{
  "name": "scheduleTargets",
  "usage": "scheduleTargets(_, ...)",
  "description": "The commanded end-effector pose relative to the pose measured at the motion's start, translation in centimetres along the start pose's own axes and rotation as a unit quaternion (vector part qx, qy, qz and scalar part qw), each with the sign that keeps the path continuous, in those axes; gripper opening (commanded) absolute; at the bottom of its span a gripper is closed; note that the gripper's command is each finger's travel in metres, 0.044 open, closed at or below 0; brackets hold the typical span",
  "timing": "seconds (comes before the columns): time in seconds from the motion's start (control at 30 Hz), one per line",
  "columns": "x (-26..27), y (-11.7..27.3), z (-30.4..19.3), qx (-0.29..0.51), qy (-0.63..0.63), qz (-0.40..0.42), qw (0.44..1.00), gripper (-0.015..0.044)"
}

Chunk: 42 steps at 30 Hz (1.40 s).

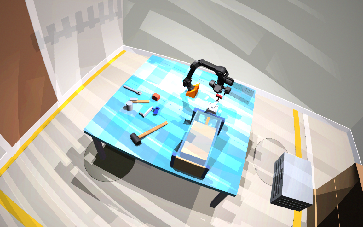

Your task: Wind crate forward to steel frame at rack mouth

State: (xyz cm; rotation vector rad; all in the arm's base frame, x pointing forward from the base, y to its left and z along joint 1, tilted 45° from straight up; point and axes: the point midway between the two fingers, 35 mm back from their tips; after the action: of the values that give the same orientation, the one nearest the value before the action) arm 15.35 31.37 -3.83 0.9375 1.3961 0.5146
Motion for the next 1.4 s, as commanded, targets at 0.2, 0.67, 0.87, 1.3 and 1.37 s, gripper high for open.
scheduleTargets(0.2,0.03,0.18,0.07,-0.004,-0.001,0.001,1.0,0.044)
scheduleTargets(0.67,0.03,0.06,0.0,0.0,0.0,0.001,1.0,0.0151)
scheduleTargets(0.87,0.03,0.06,0.0,0.0,0.0,0.001,1.0,0.0)
scheduleTargets(1.3,0.03,0.06,0.0,0.0,0.0,0.001,1.0,0.0)
scheduleTargets(1.37,0.03,0.06,0.0,0.0,0.0,0.001,1.0,0.0)
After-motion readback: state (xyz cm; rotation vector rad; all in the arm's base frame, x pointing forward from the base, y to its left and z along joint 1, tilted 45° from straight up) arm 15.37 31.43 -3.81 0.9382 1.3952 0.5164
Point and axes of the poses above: the point midway between the two fingers, 35 mm back from their tips, its own y axis back along the fingers, its own x axis across the jaws, z = x × y, and after that the axes turned 8 degrees about y, right-handed
